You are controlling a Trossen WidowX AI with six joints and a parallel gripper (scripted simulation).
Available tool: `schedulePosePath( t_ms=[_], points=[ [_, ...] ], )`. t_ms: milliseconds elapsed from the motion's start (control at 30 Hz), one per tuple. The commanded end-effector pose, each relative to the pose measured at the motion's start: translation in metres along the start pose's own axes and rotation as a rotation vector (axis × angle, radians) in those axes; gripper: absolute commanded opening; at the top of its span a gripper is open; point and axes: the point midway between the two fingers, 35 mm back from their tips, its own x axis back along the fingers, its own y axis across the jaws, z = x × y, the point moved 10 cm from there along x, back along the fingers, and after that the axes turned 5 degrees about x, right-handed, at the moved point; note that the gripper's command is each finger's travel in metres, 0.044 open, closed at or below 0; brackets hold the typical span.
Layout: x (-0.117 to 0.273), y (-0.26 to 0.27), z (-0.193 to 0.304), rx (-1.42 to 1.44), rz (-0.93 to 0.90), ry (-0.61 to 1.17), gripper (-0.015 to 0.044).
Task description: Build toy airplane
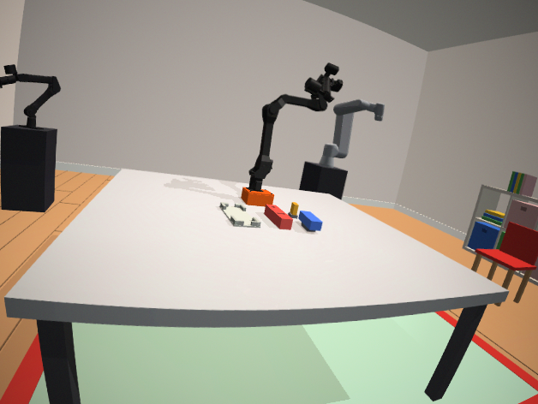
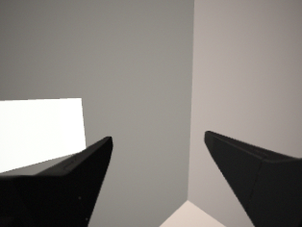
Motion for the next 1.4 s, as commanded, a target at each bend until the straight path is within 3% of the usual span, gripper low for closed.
schedulePosePath(
  t_ms=[0,267,667,1000,1367],
  points=[
    [0.000,0.000,0.000,0.000,0.000,0.000,0.0426],
    [0.040,0.020,-0.051,0.257,0.038,-0.352,0.0440],
    [0.149,0.069,-0.107,0.674,0.266,-0.972,0.0440],
    [0.254,0.104,-0.110,0.861,0.606,-1.439,0.0440],
    [0.367,0.128,-0.068,0.812,1.120,-1.840,0.0440]
  ],
)
